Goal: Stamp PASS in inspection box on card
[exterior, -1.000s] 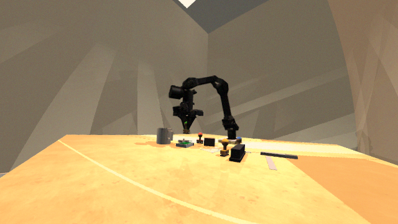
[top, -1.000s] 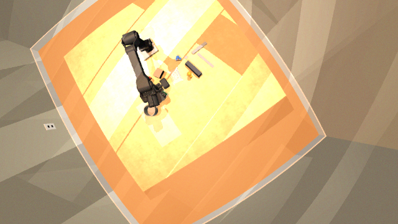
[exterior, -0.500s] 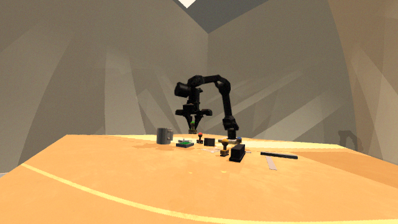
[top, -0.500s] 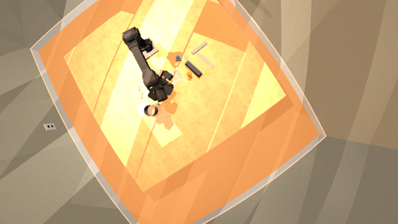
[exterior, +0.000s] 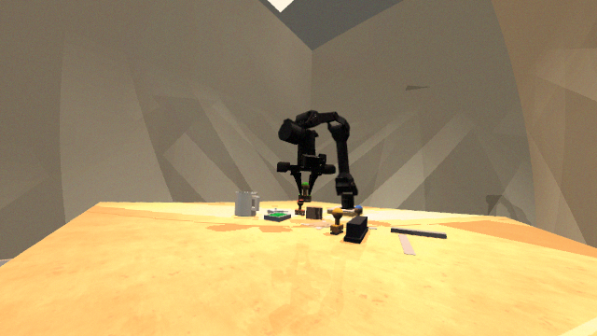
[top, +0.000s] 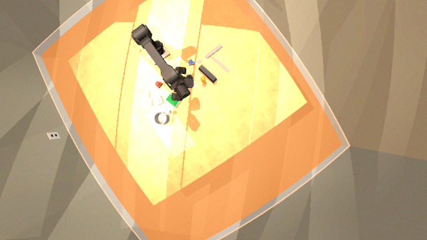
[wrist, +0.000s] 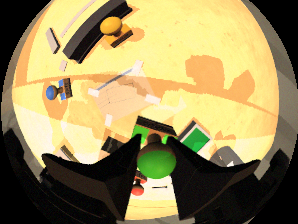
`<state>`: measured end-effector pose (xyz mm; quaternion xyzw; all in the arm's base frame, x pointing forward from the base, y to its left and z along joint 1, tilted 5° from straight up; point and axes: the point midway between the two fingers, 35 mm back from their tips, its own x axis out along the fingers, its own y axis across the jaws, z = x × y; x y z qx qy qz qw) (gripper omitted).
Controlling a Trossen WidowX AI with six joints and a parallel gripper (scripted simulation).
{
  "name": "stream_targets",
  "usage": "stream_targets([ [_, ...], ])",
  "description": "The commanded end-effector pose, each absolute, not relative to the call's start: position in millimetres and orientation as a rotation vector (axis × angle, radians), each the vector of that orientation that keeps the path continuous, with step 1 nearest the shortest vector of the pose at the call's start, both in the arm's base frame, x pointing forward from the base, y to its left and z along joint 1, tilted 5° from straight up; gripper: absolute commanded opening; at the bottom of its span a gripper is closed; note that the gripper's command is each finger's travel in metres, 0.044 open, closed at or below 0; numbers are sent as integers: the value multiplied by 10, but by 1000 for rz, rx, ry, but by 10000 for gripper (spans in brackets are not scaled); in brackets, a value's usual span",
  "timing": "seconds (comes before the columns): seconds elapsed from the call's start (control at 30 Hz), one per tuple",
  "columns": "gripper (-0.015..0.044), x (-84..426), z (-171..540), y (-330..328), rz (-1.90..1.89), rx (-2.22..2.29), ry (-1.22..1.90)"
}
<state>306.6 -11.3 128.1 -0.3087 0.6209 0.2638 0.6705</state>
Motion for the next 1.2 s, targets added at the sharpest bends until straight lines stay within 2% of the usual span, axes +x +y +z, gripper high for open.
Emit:
stream_targets([
  [0.0, 0, 3013, 1295, 15, 683, -804, 1361],
  [0.43, 0, 2813, 1253, 418, 989, -1134, 1230],
  [1.17, 0, 2836, 1125, 421, 993, -1138, 1228],
])
